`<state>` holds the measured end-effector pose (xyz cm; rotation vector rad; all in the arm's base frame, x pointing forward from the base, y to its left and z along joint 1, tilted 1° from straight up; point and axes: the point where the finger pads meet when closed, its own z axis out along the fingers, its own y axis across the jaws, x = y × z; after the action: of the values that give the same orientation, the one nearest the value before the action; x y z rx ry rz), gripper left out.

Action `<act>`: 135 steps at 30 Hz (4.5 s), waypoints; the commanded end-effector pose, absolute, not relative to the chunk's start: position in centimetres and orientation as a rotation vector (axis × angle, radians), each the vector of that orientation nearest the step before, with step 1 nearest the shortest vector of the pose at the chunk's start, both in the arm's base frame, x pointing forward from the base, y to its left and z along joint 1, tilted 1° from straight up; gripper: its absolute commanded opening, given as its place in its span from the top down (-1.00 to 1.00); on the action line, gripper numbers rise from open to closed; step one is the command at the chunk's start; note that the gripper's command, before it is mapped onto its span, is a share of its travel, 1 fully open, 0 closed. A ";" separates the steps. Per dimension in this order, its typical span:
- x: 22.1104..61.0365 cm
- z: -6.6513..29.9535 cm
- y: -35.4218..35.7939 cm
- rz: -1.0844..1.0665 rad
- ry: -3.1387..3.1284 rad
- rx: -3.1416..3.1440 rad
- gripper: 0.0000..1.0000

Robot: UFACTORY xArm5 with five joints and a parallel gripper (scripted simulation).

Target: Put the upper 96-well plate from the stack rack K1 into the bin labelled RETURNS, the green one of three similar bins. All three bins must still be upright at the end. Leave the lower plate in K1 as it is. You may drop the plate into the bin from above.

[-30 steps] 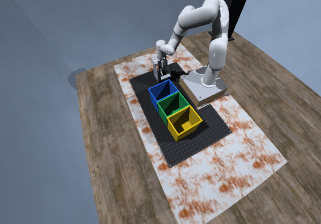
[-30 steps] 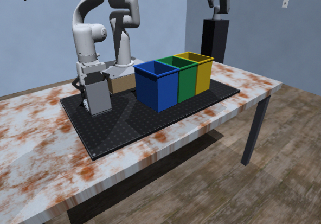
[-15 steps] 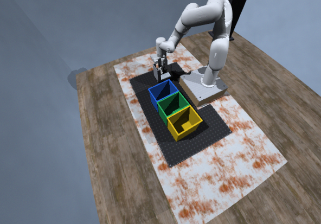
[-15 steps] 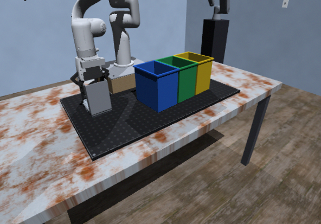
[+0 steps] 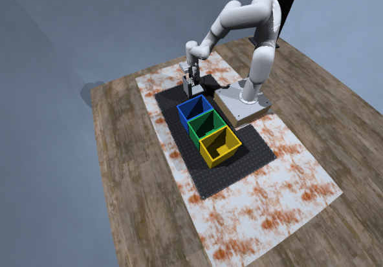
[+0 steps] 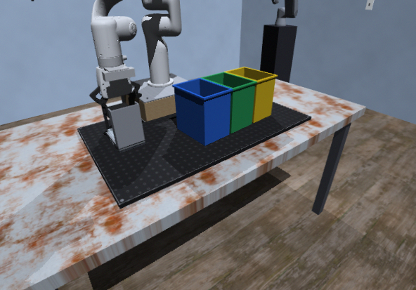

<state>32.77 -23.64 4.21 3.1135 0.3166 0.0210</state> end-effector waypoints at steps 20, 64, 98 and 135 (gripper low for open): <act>32.8 7.8 -23.7 0.026 0.317 3.111 1.00; 32.7 14.1 -23.7 0.026 0.317 3.110 1.00; 32.6 17.5 -23.7 0.026 0.317 3.110 1.00; 33.5 17.0 -13.0 0.033 0.406 3.103 1.00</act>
<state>33.32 -13.84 16.89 3.1050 0.4061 0.0271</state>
